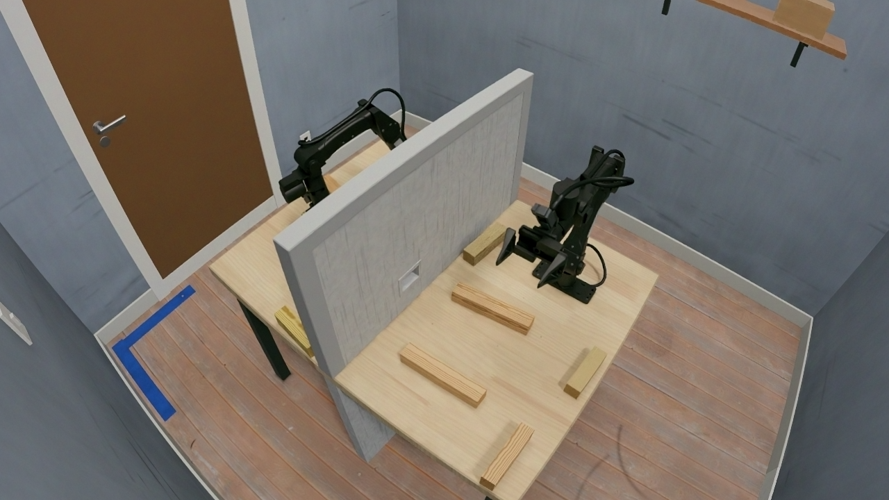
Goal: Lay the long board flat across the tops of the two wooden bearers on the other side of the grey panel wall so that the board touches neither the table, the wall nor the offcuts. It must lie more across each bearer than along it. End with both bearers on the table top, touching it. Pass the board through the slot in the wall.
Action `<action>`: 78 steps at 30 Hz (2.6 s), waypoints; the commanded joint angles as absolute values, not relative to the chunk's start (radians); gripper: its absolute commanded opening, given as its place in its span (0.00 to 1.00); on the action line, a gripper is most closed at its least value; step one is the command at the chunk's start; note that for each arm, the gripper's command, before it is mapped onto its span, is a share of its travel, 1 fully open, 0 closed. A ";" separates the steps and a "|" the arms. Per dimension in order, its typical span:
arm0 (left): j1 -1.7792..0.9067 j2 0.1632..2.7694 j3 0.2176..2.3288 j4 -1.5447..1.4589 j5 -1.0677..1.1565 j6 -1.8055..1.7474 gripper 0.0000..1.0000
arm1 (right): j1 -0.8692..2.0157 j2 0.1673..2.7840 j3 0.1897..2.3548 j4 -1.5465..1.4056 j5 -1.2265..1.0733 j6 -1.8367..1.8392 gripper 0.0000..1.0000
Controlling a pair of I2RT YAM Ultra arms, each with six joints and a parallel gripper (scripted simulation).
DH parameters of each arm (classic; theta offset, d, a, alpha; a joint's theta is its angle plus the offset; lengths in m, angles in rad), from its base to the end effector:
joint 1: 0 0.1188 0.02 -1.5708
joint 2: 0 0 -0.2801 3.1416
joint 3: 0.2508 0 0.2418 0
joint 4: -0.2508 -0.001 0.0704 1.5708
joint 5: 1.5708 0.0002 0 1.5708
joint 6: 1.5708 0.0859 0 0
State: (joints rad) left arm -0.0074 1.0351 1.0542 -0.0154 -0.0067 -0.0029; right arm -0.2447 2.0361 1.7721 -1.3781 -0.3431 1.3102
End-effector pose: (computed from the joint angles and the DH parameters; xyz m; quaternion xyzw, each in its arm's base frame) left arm 0.2664 -0.0004 0.4245 -0.0008 0.7058 -0.0013 0.7084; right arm 0.3725 -0.0622 0.2150 -0.6951 -0.6975 -0.1291 0.1169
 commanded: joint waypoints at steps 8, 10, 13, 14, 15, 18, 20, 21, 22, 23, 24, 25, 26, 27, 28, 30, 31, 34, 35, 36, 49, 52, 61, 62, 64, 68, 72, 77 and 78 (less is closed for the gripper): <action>-0.004 0.998 1.094 -0.026 -0.015 -0.013 1.00 | -0.234 1.989 1.817 -1.409 -0.386 1.320 0.00; -0.004 0.998 1.094 -0.026 -0.015 -0.013 1.00 | -0.232 2.016 1.822 -1.412 -0.386 1.321 0.00; -0.004 0.998 1.094 -0.026 -0.015 -0.013 1.00 | -0.232 2.012 1.822 -1.409 -0.386 1.321 0.00; -0.004 0.998 1.094 -0.026 -0.015 -0.013 1.00 | -0.237 2.036 1.817 -1.415 -0.385 1.323 0.00; -0.004 0.998 1.094 -0.026 -0.015 -0.013 1.00 | -0.230 2.045 1.826 -1.415 -0.385 1.323 0.00; -0.004 0.998 1.094 -0.026 -0.015 -0.013 1.00 | -0.249 1.991 1.813 -1.403 -0.386 1.321 0.00; -0.004 0.998 1.094 -0.026 -0.015 -0.013 1.00 | -0.228 1.991 1.811 -1.400 -0.387 1.327 0.00; -0.004 0.998 1.094 -0.026 -0.015 -0.013 1.00 | -0.227 1.984 1.809 -1.398 -0.387 1.330 0.00; -0.004 0.998 1.094 -0.026 -0.015 -0.013 1.00 | -0.227 1.985 1.791 -1.390 -0.387 1.333 0.00; -0.004 0.998 1.094 -0.026 -0.015 -0.013 1.00 | -0.223 1.986 1.768 -1.380 -0.387 1.335 0.00; -0.004 0.998 1.094 -0.026 -0.015 -0.013 1.00 | -0.222 1.986 1.756 -1.373 -0.387 1.337 0.00; -0.004 0.998 1.094 -0.026 -0.015 -0.013 1.00 | -0.220 1.987 1.778 -1.386 -0.387 1.339 0.00; -0.004 0.998 1.094 -0.026 -0.015 -0.013 1.00 | -0.218 1.983 1.787 -1.396 -0.389 1.340 0.00; -0.004 0.998 1.094 -0.026 -0.015 -0.013 1.00 | -0.217 1.976 1.793 -1.367 -0.389 1.341 0.00; -0.004 0.998 1.094 -0.026 -0.015 -0.013 1.00 | -0.217 1.982 1.792 -1.396 -0.388 1.338 0.00; -0.004 0.998 1.094 -0.026 -0.015 -0.013 1.00 | -0.217 1.982 1.792 -1.396 -0.388 1.338 0.00; -0.004 0.998 1.094 -0.026 -0.015 -0.013 1.00 | -0.214 1.988 1.766 -1.373 -0.389 1.346 0.00; -0.004 0.998 1.094 -0.026 -0.015 -0.013 1.00 | -0.210 1.982 1.778 -1.380 -0.390 1.351 0.00; -0.004 0.998 1.094 -0.026 -0.015 -0.013 1.00 | -0.209 1.969 1.792 -1.381 -0.390 1.353 0.00; -0.004 0.998 1.094 -0.026 -0.015 -0.013 1.00 | -0.207 1.972 1.785 -1.378 -0.390 1.355 0.00; -0.004 0.998 1.094 -0.026 -0.015 -0.013 1.00 | -0.186 1.963 1.724 -1.347 -0.391 1.376 0.00; -0.004 0.998 1.094 -0.026 -0.015 -0.013 1.00 | -0.181 1.953 1.777 -1.364 -0.392 1.380 0.00; -0.004 0.998 1.094 -0.026 -0.015 -0.013 1.00 | -0.164 1.955 1.724 -1.336 -0.393 1.398 0.00; -0.004 0.998 1.094 -0.026 -0.015 -0.013 1.00 | -0.165 1.960 1.750 -1.368 -0.392 1.395 0.00; -0.004 0.998 1.094 -0.026 -0.015 -0.013 1.00 | -0.165 1.960 1.750 -1.368 -0.392 1.395 0.00; -0.004 0.998 1.094 -0.026 -0.015 -0.013 1.00 | -0.158 1.950 1.726 -1.330 -0.394 1.407 0.00; -0.004 0.998 1.094 -0.026 -0.015 -0.013 1.00 | -0.152 1.946 1.733 -1.331 -0.395 1.414 0.00; -0.004 0.998 1.094 -0.026 -0.015 -0.013 1.00 | -0.141 1.946 1.742 -1.322 -0.396 1.423 0.00; -0.004 0.998 1.094 -0.026 -0.015 -0.013 1.00 | -0.139 1.948 1.729 -1.323 -0.395 1.426 0.00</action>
State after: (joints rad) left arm -0.0074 1.0351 1.0542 -0.0154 -0.0067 -0.0029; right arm -0.1558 2.0060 1.7241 -1.3376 -0.3477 1.4094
